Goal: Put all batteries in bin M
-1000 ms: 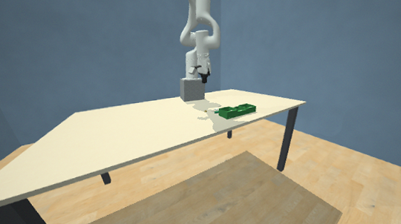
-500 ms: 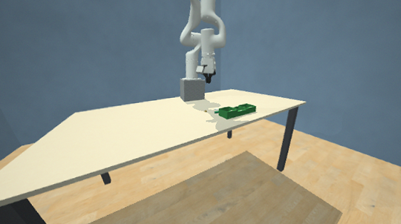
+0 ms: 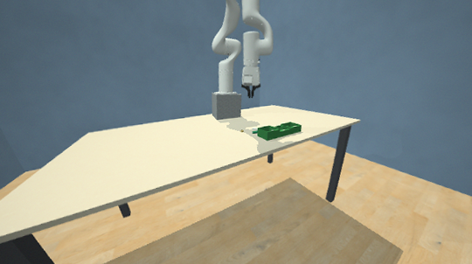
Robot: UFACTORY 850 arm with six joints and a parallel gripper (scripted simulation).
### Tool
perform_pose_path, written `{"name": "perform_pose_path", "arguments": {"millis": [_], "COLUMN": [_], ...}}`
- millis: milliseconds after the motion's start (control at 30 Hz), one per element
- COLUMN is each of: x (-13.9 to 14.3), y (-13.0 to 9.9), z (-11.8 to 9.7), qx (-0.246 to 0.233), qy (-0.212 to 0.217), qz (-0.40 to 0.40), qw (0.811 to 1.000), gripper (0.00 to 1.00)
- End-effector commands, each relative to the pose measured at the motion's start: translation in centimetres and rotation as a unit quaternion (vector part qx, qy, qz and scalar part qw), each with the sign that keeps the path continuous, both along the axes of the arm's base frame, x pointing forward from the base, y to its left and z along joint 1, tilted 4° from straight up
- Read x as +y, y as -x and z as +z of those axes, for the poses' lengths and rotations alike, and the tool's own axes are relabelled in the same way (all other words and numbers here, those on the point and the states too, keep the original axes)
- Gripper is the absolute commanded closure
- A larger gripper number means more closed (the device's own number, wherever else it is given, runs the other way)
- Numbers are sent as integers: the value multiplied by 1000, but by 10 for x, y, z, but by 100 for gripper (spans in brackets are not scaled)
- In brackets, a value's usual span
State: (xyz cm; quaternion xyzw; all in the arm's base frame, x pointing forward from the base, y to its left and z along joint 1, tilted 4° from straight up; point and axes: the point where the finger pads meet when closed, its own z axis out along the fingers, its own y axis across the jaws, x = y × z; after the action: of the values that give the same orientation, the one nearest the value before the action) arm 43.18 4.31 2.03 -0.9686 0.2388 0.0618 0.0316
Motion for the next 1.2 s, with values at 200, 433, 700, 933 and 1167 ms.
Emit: {"name": "perform_pose_path", "arguments": {"millis": [200, 433, 700, 933, 1167], "x": [16, 39, 54, 54, 54], "y": [-21, -46, -59, -59, -59], "z": [3, 8, 11, 11, 11], "qx": [-31, -51, -70, -77, -77], "qy": [-9, -7, -6, -8, -8], "qz": [121, 216, 304, 331, 331], "qw": [992, 975, 950, 940, 940], "gripper": [93, 93, 93, 93, 93]}}
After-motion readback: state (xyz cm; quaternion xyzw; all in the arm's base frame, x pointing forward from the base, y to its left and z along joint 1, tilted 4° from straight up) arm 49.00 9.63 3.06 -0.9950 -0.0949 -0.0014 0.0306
